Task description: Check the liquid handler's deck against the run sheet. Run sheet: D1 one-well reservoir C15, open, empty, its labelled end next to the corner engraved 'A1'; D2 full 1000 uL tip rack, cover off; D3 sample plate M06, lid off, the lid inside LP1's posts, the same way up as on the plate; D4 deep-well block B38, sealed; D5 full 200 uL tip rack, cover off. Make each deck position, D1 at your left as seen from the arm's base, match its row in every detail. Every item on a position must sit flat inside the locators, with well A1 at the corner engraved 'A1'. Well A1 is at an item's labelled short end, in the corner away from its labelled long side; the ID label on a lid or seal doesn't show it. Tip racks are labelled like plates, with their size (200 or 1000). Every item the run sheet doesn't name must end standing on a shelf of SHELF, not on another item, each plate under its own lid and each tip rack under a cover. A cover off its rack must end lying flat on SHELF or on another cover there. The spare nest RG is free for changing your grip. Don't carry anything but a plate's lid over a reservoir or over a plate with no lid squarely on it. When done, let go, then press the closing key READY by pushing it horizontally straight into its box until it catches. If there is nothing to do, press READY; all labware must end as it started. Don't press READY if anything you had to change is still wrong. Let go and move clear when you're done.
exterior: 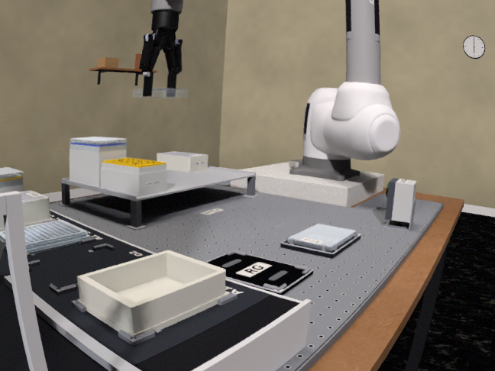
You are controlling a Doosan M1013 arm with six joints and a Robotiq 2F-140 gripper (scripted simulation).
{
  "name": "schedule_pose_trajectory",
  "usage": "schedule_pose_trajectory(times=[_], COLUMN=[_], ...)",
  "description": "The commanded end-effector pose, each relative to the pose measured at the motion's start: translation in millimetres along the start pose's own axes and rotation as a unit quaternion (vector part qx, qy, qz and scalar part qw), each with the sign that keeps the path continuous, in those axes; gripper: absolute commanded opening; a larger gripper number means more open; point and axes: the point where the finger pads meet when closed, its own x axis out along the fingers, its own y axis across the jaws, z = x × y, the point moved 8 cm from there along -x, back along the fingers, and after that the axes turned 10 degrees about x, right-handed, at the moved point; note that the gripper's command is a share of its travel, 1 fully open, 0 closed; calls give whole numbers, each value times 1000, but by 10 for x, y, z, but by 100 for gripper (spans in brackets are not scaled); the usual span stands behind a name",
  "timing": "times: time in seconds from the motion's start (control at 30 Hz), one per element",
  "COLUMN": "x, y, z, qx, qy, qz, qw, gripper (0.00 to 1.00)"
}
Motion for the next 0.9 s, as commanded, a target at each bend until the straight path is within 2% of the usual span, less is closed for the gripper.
schedule_pose_trajectory(times=[0.0,0.37,0.67,0.87], x=[-59,-209,-210,-211], y=[-2,-2,-3,25], z=[-1,-1,-1,197], qx=[0,0,0,0], qy=[0,0,0,0], qz=[-1,-1,-1,-1], qw=[1000,1000,1000,1000], gripper=[10,10,10,10])
